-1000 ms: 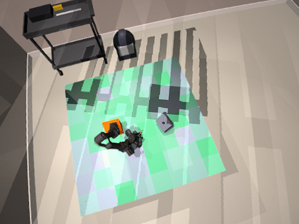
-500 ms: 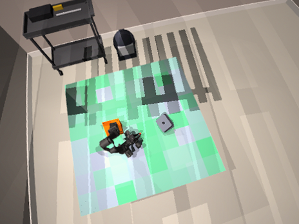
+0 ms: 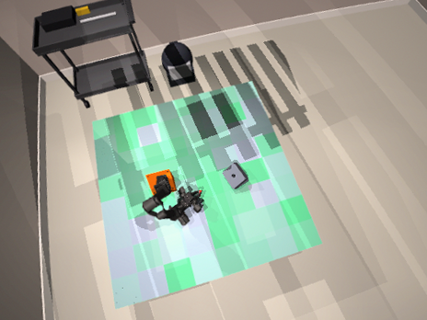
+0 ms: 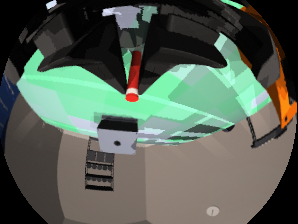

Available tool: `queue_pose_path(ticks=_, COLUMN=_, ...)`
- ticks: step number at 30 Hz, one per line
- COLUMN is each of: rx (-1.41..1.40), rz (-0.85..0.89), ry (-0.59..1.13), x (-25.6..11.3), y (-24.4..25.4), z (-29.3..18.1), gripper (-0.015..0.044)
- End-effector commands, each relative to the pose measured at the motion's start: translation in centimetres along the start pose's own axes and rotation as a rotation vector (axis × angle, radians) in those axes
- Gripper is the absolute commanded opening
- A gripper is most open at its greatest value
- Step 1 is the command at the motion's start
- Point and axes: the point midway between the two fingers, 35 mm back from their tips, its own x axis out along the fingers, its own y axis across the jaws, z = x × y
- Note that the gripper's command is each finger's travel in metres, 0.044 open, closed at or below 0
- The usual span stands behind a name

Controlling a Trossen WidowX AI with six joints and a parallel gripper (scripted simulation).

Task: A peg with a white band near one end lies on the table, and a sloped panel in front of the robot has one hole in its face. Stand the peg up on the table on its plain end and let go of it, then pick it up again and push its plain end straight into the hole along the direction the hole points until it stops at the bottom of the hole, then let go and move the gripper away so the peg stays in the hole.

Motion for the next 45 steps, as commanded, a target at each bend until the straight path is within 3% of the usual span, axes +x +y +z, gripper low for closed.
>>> queue_pose_path(ticks=1, rx=-0.001, rz=0.0, ry=0.0, x=0.04, y=0.0, z=-0.18, gripper=0.005)
queue_pose_path(ticks=45, rx=0.022, rz=-0.001, ry=-0.041, x=-0.45, y=0.88, z=-0.73, gripper=0.005)
